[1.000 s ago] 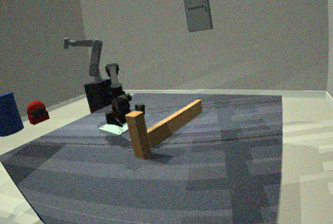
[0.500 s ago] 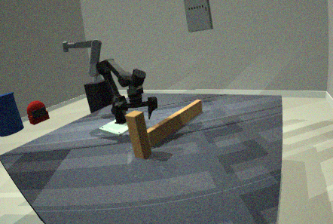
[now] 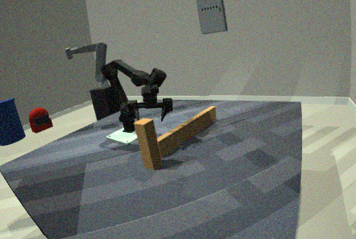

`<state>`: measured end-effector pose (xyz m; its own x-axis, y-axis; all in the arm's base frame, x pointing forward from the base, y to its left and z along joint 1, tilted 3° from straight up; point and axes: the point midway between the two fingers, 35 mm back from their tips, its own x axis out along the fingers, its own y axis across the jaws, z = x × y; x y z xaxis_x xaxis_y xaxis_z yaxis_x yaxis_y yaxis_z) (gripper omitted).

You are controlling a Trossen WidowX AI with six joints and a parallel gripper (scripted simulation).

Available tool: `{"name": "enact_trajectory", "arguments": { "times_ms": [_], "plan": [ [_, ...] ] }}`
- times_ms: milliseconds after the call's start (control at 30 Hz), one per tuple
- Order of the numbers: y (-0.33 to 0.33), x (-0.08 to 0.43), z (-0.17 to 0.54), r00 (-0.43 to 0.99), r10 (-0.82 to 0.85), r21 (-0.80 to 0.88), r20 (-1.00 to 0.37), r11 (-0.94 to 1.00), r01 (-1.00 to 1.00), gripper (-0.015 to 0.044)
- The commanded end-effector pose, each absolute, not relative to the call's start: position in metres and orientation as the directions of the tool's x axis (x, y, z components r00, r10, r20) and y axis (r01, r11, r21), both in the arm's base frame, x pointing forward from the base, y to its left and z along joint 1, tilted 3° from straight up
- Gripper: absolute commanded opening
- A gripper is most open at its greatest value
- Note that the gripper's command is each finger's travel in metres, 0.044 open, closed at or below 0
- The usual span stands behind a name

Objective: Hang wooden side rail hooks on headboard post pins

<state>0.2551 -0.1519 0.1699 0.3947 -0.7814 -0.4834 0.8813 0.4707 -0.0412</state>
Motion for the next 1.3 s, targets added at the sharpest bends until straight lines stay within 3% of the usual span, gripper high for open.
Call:
{"name": "enact_trajectory", "arguments": {
  "times_ms": [0,300,433,633,800,1033,1267],
  "plan": [
    [-0.152,0.255,0.170,0.390,-0.784,-0.041,-0.482,0.465,0.884,0.0440],
    [-0.152,0.255,0.170,0.390,-0.782,-0.052,-0.486,0.471,0.881,0.0440],
    [-0.152,0.266,0.171,0.384,-0.734,-0.249,-0.560,0.591,0.767,0.0440],
    [-0.150,0.282,0.172,0.354,-0.632,-0.486,-0.690,0.766,0.419,0.0440],
    [-0.147,0.292,0.172,0.312,-0.530,-0.543,-0.788,0.838,0.053,0.0440],
    [-0.141,0.301,0.174,0.237,-0.366,-0.435,-0.900,0.781,-0.448,0.0440],
    [-0.133,0.306,0.179,0.152,-0.178,-0.225,-0.972,0.533,-0.815,0.0440]
  ]
}}
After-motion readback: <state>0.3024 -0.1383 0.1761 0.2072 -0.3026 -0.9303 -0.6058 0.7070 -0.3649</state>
